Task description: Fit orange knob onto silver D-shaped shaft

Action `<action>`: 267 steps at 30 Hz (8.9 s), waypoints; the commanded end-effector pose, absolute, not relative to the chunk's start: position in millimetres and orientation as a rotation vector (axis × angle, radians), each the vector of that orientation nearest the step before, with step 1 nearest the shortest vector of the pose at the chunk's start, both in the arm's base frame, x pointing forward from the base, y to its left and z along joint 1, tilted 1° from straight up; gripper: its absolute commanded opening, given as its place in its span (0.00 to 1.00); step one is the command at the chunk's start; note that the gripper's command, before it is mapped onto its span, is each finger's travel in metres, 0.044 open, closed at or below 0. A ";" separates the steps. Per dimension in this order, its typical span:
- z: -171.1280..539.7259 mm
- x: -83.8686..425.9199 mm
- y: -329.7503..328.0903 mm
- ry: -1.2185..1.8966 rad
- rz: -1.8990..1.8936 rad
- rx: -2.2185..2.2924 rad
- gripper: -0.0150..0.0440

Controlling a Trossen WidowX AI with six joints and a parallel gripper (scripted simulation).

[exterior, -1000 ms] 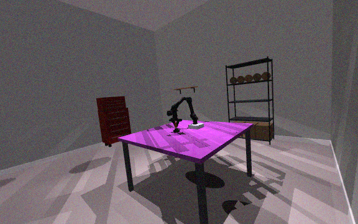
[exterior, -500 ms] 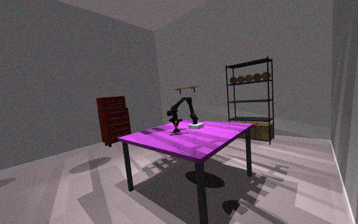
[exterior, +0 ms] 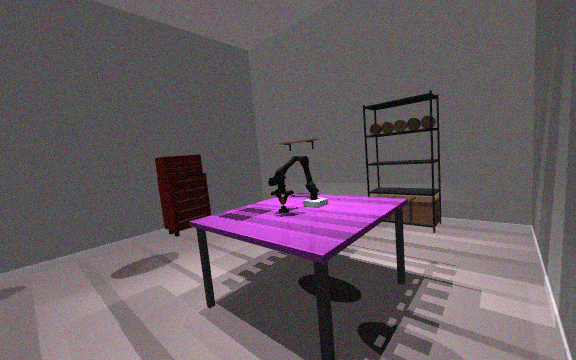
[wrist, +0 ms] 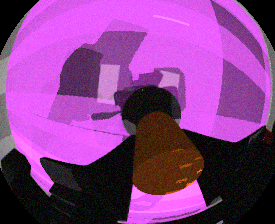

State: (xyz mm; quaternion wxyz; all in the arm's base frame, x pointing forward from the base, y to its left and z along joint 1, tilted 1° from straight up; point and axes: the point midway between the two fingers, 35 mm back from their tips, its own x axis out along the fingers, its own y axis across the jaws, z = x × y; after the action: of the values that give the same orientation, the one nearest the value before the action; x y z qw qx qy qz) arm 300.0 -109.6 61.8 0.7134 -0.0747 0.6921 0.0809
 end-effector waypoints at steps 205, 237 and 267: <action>58.3 301.0 -110.4 1.288 1.005 -1.023 0.25; 58.8 301.1 -110.6 1.200 1.158 -1.182 0.25; 62.3 302.6 -111.0 1.098 1.308 -1.338 0.25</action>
State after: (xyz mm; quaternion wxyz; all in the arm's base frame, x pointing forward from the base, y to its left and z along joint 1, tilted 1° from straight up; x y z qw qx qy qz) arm 301.4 -110.3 62.0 0.4768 -0.5362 0.4566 0.5260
